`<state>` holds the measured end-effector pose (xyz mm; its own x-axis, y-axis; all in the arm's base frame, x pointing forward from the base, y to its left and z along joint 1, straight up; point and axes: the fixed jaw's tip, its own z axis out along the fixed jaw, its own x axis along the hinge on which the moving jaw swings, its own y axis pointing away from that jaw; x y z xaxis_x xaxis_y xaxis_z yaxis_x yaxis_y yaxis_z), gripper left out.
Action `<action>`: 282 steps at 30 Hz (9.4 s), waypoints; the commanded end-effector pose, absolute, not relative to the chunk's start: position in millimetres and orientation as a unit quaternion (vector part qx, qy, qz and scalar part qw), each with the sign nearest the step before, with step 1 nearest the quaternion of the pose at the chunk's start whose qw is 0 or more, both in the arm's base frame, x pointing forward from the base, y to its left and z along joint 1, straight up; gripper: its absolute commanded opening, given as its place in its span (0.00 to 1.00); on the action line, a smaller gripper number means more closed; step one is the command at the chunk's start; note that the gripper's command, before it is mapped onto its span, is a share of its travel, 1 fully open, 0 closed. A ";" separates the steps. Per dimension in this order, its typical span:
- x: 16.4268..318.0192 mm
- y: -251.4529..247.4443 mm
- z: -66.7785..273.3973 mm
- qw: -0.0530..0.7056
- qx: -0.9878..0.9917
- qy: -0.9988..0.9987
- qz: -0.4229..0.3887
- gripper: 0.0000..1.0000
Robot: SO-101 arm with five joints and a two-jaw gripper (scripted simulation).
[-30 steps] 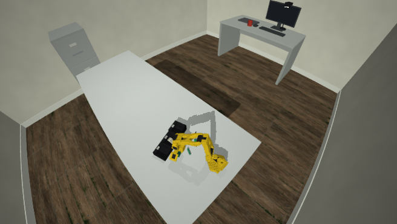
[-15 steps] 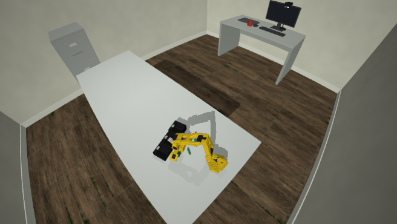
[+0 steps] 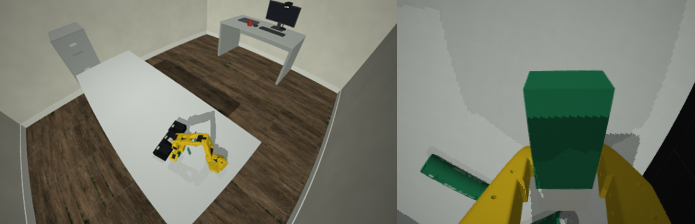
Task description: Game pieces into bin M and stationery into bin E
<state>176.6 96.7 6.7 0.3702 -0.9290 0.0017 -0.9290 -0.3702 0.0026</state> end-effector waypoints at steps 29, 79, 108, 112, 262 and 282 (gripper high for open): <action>181.4 101.1 56.6 -0.008 0.834 -0.552 0.004 0.00; 197.4 126.4 70.0 -0.027 0.704 -0.709 0.006 0.00; 209.9 144.9 78.1 -0.069 0.590 -0.804 0.004 0.00; 211.9 147.5 78.2 -0.074 0.573 -0.816 0.002 0.00; 243.0 185.5 67.9 -0.143 0.293 -0.944 -0.048 0.00; 244.3 186.4 53.0 -0.143 0.293 -0.944 -0.048 0.00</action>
